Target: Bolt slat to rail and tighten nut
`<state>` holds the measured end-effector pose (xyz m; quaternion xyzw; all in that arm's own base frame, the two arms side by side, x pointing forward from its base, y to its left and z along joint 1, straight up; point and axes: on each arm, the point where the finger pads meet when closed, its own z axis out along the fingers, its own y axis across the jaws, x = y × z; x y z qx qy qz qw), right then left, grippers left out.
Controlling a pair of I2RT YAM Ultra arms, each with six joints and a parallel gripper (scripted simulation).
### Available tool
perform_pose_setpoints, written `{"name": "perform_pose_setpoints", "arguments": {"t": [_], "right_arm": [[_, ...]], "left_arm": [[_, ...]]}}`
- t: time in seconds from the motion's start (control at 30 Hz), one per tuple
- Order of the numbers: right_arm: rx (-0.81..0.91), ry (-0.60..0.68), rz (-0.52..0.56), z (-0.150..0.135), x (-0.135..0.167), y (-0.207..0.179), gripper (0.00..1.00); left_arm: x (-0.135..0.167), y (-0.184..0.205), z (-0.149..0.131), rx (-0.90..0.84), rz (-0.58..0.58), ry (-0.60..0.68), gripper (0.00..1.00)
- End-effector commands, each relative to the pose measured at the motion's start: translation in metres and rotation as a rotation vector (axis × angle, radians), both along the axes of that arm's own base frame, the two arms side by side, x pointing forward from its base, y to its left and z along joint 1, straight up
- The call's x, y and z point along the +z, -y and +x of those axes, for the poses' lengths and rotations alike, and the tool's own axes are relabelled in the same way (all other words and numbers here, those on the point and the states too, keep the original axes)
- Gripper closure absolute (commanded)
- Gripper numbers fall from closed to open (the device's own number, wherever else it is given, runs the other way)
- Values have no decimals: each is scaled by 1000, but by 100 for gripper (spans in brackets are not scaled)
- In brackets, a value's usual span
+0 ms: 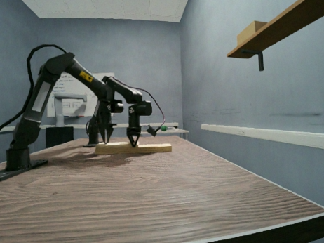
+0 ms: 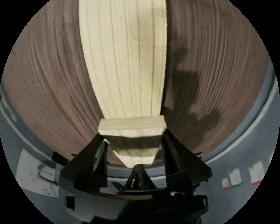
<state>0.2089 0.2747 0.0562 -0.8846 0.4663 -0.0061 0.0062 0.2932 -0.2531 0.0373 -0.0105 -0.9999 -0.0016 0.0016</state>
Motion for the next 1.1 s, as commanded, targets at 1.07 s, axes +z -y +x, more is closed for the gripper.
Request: {"name": "perform_pose_setpoints", "arguments": {"t": [1.07], "right_arm": [[-138,6,14,1,4,-2,88]], "left_arm": [[4,1,2,-1,-8,10,28]]}}
